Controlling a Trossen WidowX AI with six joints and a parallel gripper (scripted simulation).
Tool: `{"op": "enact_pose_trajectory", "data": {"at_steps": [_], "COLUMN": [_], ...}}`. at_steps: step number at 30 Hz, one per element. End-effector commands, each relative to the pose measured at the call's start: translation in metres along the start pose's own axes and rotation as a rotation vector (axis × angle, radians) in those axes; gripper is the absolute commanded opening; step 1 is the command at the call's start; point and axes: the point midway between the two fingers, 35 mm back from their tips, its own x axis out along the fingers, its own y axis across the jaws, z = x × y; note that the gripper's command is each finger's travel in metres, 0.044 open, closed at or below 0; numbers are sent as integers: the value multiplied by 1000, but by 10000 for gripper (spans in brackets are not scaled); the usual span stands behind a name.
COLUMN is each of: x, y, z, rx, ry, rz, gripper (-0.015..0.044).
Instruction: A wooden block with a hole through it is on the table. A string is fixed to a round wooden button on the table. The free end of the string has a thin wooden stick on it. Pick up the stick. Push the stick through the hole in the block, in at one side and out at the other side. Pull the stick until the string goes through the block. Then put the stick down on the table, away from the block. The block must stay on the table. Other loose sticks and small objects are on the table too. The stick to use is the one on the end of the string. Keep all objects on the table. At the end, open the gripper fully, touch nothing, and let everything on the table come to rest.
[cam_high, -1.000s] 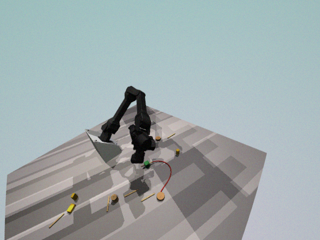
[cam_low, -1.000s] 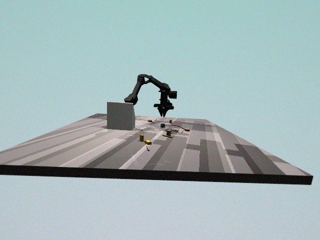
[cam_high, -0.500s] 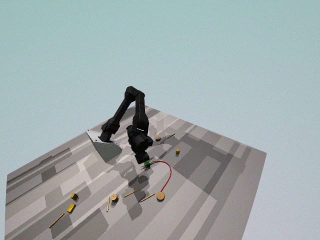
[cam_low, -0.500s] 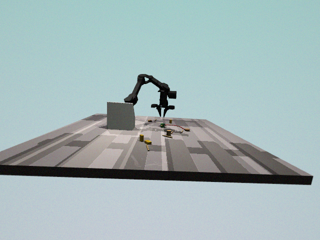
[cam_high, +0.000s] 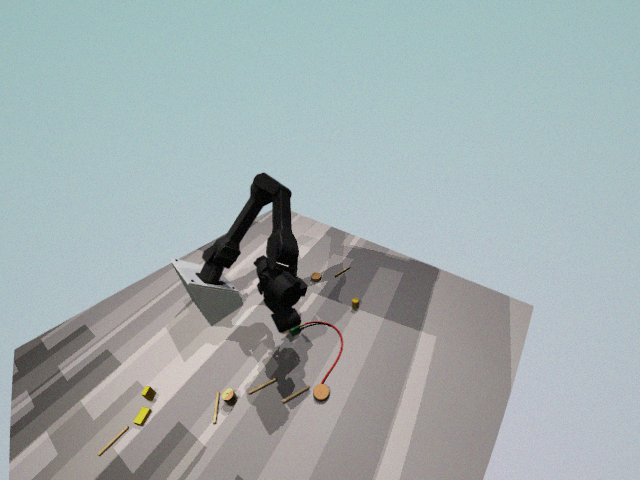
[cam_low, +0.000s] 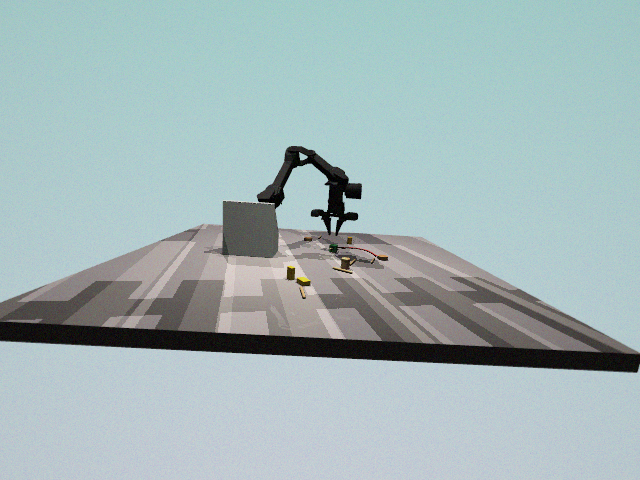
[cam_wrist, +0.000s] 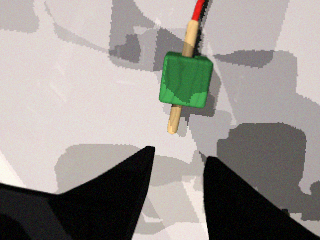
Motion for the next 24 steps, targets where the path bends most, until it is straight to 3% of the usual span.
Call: {"op": "enact_pose_trajectory", "data": {"at_steps": [1, 24], "x": [7, 45], "y": [0, 1], "z": [-1, -1], "rx": [9, 9], "ry": [1, -2], "rz": [2, 2], "gripper": [123, 123]}}
